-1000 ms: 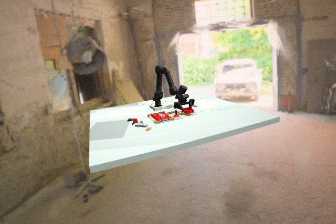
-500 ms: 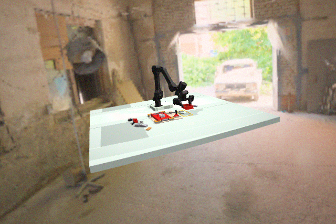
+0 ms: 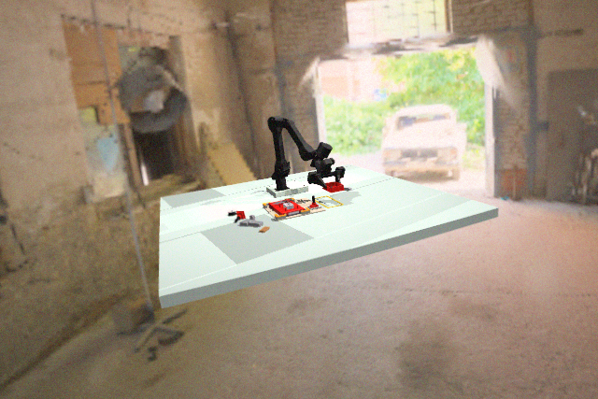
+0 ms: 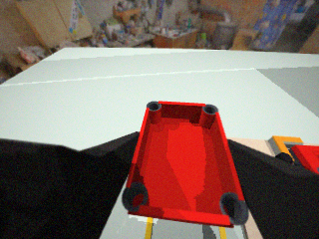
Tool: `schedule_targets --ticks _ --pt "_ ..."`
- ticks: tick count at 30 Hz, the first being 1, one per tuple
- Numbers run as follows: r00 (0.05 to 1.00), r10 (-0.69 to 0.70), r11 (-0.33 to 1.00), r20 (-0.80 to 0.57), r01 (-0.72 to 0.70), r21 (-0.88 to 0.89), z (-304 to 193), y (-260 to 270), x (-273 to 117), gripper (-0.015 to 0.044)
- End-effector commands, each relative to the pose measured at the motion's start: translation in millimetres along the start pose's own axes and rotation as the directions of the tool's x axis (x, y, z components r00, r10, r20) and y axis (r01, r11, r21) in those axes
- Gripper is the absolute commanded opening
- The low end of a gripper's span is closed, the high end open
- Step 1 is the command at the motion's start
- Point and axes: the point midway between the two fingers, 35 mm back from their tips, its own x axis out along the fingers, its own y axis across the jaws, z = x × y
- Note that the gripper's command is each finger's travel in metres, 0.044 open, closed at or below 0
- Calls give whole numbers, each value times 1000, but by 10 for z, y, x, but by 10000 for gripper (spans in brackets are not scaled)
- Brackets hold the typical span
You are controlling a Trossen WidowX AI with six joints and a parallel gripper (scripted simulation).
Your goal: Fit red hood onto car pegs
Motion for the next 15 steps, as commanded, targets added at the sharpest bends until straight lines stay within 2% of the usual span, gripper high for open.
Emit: schedule_targets --ticks 1,15 --pt "1000 0 1000 8 0 -10 19 -2 -9 0" --pt "1000 0 963 8 2 -271 5 -1 -3 0"
